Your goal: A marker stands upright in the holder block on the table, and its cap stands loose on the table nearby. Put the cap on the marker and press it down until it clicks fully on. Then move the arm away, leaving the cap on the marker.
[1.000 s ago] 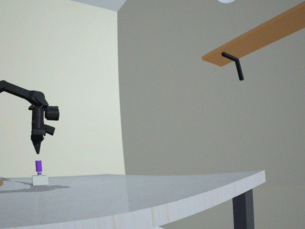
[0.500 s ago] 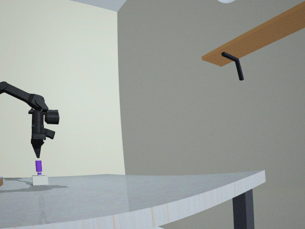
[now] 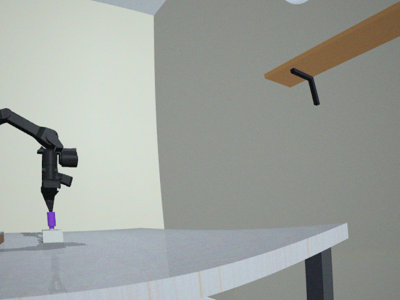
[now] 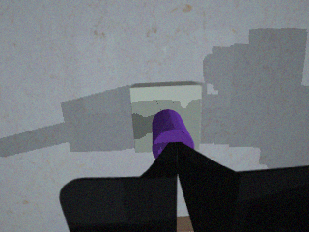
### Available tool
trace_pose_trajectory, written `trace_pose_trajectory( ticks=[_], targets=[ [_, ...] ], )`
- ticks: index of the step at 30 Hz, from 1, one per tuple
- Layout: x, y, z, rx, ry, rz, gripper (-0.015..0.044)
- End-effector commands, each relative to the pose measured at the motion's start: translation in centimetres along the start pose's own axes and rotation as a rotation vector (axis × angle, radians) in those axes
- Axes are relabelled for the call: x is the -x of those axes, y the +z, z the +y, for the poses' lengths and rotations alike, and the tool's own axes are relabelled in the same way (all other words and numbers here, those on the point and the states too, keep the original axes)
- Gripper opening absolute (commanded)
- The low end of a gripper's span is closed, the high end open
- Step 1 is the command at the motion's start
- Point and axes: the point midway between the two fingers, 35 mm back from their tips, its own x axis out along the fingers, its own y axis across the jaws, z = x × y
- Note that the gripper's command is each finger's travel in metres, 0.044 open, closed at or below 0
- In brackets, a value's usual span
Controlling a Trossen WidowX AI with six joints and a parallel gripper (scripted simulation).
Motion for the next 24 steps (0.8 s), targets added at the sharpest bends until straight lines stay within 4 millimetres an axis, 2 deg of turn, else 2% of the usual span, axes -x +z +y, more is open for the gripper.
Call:
trace_pose_trajectory(
  ticks=[1, 5, 7, 13, 15, 20, 24],
  targets=[
    [0.1, 0.0, 0.0, 0.000, 0.000, -0.002, 0.0000],
    [0.1, 0.0, 0.0, 0.000, 0.000, -0.002, 0.0000],
    [0.8, 0.2, 0.0, 0.001, 0.000, -0.002, 0.0000],
    [7.4, 0.3, 0.0, 0.003, -0.001, 0.000, 0.0000],
    [8.8, 0.1, 0.0, 0.000, -0.001, 0.002, 0.0000],
    [9.0, 0.0, 0.0, 0.000, -0.001, 0.003, 0.0000],
    [9.0, 0.0, 0.0, 0.000, -0.001, 0.003, 0.0105]
  ],
)
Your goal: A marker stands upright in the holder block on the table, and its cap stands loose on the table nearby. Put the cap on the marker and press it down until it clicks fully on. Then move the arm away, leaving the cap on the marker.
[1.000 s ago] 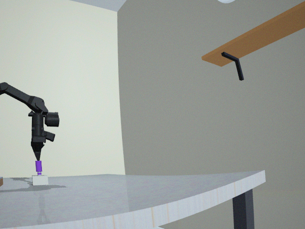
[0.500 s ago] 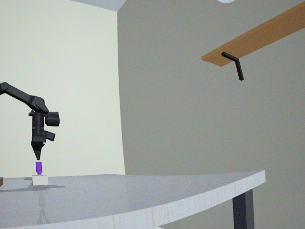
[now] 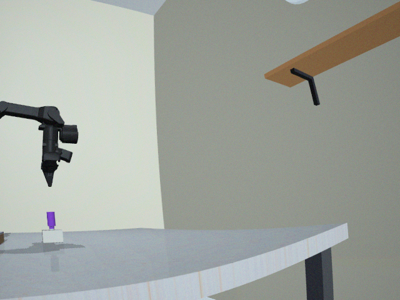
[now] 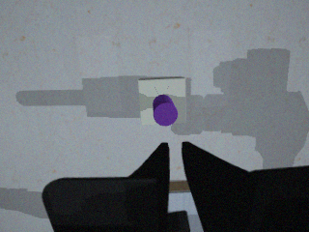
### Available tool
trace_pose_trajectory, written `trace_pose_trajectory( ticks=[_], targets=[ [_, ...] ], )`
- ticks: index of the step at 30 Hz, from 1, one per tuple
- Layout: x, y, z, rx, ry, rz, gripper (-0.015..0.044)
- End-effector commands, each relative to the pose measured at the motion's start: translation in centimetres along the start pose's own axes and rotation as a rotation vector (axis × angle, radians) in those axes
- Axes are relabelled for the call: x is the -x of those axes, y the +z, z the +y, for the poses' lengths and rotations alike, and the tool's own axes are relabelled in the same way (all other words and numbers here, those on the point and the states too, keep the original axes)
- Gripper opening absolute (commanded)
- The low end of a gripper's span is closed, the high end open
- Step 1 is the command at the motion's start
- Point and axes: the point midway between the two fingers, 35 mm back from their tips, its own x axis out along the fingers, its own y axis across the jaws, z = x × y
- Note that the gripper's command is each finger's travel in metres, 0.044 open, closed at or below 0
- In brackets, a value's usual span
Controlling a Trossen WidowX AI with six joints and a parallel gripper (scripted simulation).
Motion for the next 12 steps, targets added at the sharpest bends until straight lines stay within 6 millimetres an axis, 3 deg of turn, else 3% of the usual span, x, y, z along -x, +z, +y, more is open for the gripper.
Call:
trace_pose_trajectory(
  ticks=[1, 12],
  targets=[
    [0.29, -0.08, -0.02, 0.002, -0.001, 0.002, 0.0131],
    [0.29, -0.08, -0.02, 0.002, -0.001, 0.002, 0.0420]
  ],
)
